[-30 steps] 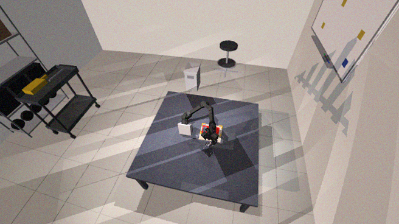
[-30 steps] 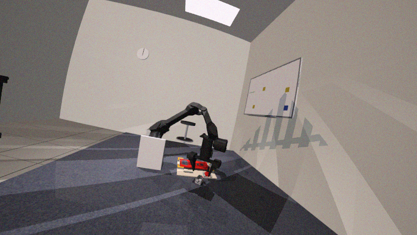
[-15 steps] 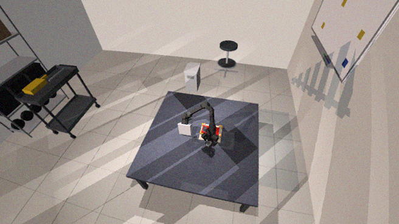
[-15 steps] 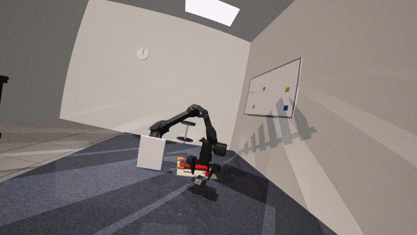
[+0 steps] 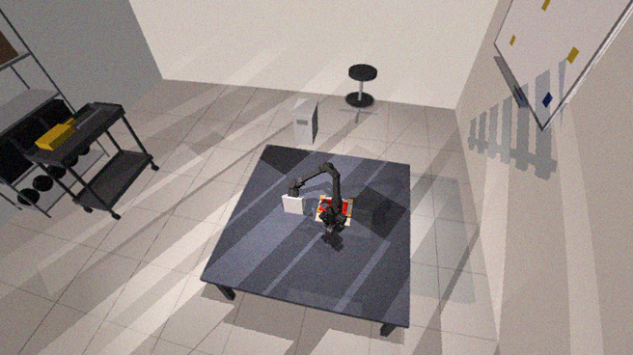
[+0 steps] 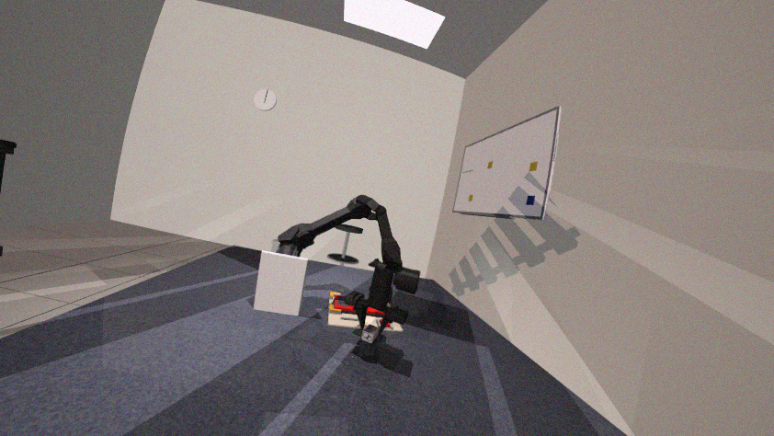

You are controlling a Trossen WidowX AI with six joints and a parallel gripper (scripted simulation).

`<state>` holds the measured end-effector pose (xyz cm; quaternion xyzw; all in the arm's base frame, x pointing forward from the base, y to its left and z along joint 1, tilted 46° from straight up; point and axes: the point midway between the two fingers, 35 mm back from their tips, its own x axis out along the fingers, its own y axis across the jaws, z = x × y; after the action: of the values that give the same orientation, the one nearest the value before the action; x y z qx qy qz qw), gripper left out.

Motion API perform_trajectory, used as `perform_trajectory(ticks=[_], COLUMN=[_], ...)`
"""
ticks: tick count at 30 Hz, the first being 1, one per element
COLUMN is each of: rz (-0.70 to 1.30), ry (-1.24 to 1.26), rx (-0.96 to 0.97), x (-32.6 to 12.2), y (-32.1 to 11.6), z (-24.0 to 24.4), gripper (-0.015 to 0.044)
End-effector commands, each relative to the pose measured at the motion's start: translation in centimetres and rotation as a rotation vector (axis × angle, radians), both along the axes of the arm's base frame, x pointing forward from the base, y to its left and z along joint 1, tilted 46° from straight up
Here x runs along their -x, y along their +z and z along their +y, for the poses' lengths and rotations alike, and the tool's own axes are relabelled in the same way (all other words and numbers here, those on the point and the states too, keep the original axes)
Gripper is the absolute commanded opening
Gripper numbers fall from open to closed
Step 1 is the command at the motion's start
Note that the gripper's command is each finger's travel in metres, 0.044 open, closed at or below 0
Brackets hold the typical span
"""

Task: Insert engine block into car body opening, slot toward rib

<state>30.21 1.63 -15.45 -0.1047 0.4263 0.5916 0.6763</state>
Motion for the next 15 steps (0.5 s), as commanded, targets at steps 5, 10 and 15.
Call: perform_trajectory(ticks=[5,10,15], rz=[0.001,0.001,0.001], ry=[-0.005,-0.005,-0.006], rx=[-0.002,-0.002,0.001], x=[-0.03,-0.04,-0.36], y=[-0.01,0.02,0.79], z=[0.04,0.01,-0.94], gripper=[0.0105,0.0032,0.0000])
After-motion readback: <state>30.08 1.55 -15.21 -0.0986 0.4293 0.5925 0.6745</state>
